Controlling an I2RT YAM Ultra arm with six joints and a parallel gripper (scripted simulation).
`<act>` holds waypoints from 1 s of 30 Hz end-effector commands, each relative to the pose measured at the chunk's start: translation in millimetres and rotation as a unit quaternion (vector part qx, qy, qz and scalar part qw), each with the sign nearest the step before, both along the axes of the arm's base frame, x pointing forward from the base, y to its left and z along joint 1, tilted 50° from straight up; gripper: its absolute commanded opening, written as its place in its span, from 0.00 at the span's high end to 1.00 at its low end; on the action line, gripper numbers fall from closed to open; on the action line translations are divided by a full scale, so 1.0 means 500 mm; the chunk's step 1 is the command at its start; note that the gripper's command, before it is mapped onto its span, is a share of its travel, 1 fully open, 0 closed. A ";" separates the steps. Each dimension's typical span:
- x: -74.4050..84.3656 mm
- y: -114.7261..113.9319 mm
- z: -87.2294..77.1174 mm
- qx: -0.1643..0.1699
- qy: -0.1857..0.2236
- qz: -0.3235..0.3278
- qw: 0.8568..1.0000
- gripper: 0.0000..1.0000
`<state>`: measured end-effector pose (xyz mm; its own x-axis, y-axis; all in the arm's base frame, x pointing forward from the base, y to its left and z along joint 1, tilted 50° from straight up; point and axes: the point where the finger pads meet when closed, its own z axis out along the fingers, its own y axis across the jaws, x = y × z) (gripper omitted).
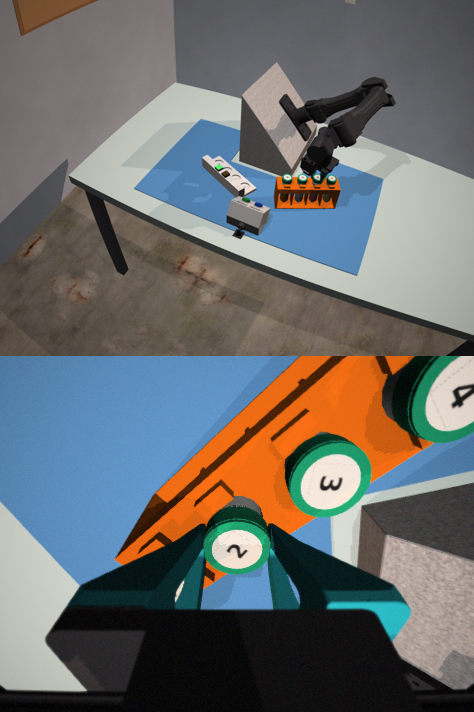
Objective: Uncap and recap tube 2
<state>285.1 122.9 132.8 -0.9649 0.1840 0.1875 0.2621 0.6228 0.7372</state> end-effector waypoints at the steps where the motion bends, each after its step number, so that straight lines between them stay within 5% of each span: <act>1: 0.003 -0.006 0.003 0.002 0.062 -0.061 0.996 1.00; 8: 0.003 -0.006 0.003 0.003 0.070 -0.067 0.995 1.00; 9: 0.003 -0.006 0.003 0.003 0.070 -0.067 0.995 0.51; 21: 0.003 -0.006 0.003 0.003 0.070 -0.067 0.995 0.51; 30: 0.003 -0.007 0.004 -0.002 -0.067 0.049 0.997 0.51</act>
<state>284.7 122.9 132.5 -0.9708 0.1684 0.1707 0.2391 0.6271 0.7413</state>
